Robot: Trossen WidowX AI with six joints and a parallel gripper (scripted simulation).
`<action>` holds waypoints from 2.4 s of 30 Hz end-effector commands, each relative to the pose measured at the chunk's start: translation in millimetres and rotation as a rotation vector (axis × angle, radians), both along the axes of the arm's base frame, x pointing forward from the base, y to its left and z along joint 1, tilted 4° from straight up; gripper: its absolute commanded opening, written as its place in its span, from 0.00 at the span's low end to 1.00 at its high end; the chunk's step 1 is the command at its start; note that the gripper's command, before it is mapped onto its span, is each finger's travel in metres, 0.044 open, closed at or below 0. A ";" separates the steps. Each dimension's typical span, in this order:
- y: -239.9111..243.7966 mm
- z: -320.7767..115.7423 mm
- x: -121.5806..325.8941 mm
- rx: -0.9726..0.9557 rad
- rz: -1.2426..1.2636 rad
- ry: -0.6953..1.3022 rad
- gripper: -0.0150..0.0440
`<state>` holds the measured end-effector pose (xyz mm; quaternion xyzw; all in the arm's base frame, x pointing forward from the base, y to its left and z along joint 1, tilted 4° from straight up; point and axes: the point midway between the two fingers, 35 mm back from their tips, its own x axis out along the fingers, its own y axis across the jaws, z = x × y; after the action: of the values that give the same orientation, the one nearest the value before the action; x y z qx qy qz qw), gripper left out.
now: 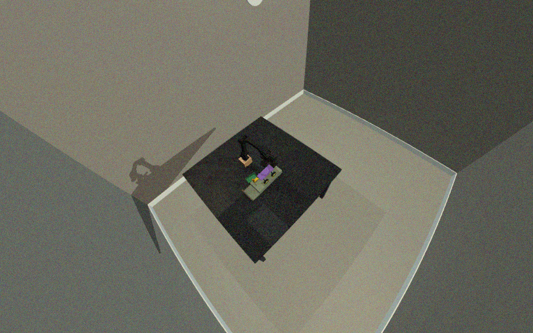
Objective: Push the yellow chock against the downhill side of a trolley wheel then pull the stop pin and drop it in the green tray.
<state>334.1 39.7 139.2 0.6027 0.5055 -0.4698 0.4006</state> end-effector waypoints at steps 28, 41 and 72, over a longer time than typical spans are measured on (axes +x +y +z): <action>9.1 -35.1 0.9 0.006 -0.003 0.010 0.58; 13.6 -52.8 1.9 0.007 -0.003 0.010 0.58; 14.8 -53.6 1.3 0.006 -0.002 0.008 0.25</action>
<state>334.9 54.8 81.8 0.6014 0.5081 -0.4718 0.3969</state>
